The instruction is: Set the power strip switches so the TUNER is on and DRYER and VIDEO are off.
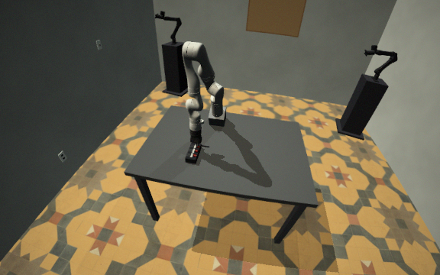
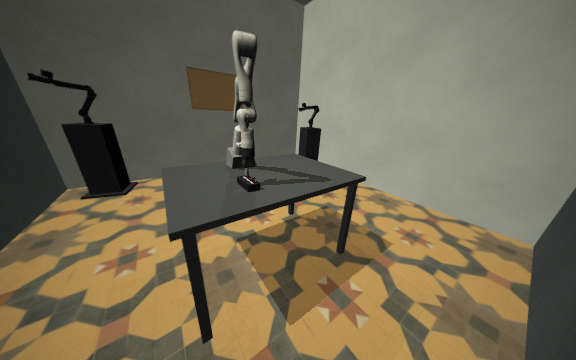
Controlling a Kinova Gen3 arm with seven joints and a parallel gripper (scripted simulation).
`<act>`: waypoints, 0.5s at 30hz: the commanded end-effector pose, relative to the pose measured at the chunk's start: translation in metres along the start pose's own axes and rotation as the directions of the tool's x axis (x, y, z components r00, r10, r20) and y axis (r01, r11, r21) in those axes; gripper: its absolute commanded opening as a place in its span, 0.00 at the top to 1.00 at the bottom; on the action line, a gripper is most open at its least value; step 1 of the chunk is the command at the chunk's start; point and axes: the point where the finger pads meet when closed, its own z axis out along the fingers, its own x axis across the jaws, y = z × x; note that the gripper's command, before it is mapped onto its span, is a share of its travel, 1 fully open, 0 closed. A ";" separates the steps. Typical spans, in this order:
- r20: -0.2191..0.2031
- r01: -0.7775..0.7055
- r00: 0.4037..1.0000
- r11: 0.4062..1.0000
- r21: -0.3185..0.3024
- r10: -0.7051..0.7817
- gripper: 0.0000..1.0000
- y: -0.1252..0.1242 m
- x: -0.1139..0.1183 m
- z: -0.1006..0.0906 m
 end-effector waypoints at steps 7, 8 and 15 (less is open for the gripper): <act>0.001 0.000 1.000 1.000 -0.001 0.000 1.00 0.000 0.000 0.000; 0.001 0.000 1.000 1.000 -0.001 0.000 1.00 0.000 0.000 0.000; 0.000 0.000 1.000 1.000 -0.001 0.000 1.00 0.000 0.000 0.001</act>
